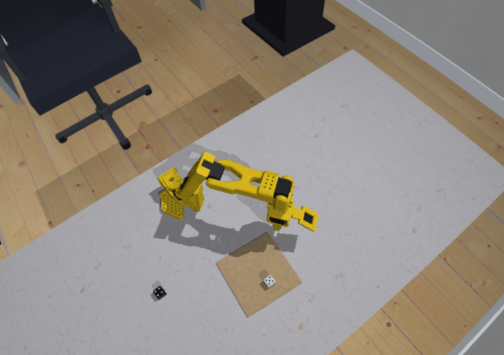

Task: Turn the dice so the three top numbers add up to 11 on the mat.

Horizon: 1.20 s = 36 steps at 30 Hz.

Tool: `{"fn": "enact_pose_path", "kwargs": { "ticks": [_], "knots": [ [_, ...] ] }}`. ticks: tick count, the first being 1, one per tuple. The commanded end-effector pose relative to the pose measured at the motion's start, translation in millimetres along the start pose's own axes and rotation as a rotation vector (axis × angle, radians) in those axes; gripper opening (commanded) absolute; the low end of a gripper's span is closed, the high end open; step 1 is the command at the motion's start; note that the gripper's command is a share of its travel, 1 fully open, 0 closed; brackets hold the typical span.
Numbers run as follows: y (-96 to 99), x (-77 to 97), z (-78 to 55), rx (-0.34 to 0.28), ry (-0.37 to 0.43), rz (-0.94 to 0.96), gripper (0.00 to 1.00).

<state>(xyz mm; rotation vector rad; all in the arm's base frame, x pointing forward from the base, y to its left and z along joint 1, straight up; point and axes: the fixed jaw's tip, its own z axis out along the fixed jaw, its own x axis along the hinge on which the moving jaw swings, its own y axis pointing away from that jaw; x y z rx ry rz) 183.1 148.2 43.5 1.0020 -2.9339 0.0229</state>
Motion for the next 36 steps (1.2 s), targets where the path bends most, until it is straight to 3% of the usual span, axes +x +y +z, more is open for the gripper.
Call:
{"fn": "enact_pose_path", "kwargs": {
  "ticks": [1,3,36],
  "knots": [
    [2.2,-8.3,-9.0,-0.001,-0.064,0.001,0.00],
    [2.2,-14.1,-14.8,-0.002,-0.102,0.021,0.00],
    [2.2,-14.7,-8.9,-0.002,-0.102,0.021,0.00]
  ]
}}
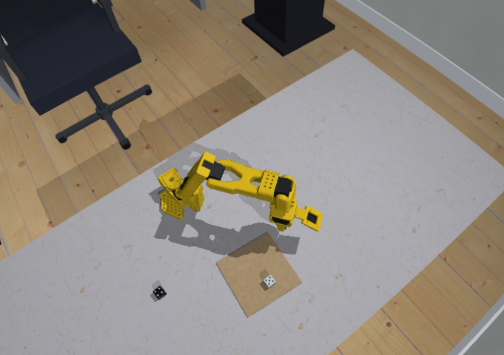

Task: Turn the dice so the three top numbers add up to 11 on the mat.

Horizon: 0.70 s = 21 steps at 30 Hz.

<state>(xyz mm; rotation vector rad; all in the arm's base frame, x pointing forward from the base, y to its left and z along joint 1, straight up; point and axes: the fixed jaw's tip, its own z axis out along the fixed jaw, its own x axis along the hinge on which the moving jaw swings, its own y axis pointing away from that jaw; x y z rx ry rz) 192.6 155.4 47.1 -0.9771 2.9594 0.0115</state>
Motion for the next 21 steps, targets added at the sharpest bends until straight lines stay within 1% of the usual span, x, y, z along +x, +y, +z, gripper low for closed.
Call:
{"fn": "enact_pose_path", "kwargs": {
  "ticks": [1,12,21],
  "knots": [
    [2.3,-3.3,-4.5,-0.002,-0.032,0.000,0.00],
    [2.4,-3.4,1.2,-0.002,-0.032,0.000,0.00],
    [2.4,-3.4,2.2,-0.002,-0.032,0.000,0.00]
  ]
}}
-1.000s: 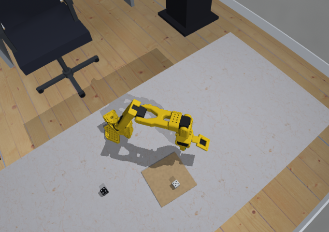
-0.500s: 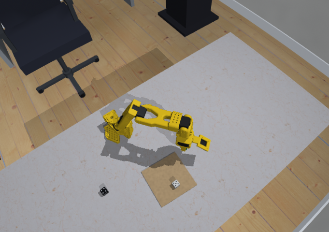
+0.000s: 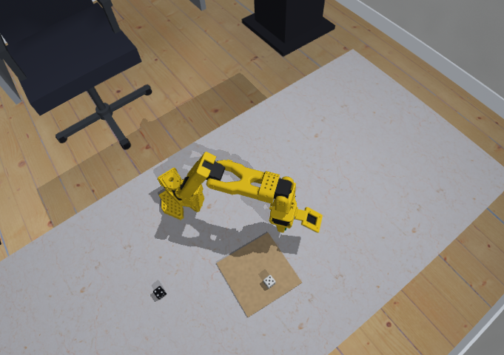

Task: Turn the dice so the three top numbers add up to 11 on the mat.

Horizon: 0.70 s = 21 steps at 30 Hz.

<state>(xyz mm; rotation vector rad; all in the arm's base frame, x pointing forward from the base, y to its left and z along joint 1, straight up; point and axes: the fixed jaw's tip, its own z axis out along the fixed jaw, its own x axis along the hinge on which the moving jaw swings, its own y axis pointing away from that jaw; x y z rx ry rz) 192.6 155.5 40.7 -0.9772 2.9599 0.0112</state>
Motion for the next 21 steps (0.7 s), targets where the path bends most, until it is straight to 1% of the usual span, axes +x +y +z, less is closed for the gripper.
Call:
{"fn": "enact_pose_path", "kwargs": {
  "ticks": [1,7,16,21],
  "knots": [
    [2.4,-3.5,-3.7,-0.002,-0.033,0.000,0.00],
    [2.4,-3.6,0.3,-0.002,-0.033,0.000,0.00],
    [2.4,-3.6,1.4,-0.002,-0.033,0.000,0.00],
    [2.4,-3.7,4.4,-0.002,-0.033,0.000,0.00]
  ]
}}
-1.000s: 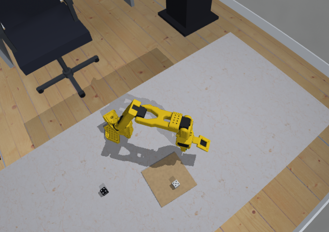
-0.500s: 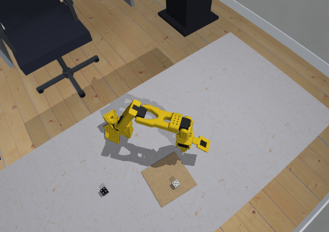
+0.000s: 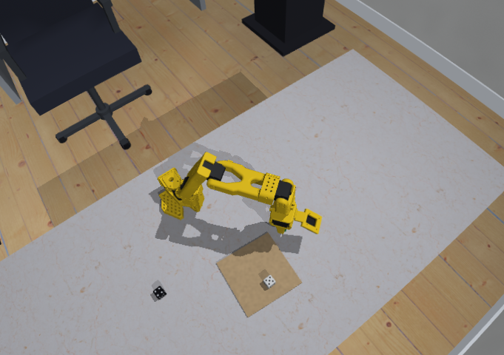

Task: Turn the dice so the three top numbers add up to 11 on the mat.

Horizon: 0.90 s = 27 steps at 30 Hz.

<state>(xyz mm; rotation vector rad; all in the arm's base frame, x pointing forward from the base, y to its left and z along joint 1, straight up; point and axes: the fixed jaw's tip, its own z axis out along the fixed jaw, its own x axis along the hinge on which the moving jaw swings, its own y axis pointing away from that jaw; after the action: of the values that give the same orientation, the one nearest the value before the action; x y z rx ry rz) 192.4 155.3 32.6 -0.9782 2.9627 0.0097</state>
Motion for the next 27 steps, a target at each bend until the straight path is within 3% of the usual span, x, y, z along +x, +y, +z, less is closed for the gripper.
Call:
{"fn": "enact_pose_path", "kwargs": {
  "ticks": [1,27],
  "knots": [
    [2.4,-4.2,-2.9,-0.002,-0.036,0.000,0.00],
    [2.4,-4.4,5.0,-0.002,-0.036,0.000,0.00]
  ]
}}
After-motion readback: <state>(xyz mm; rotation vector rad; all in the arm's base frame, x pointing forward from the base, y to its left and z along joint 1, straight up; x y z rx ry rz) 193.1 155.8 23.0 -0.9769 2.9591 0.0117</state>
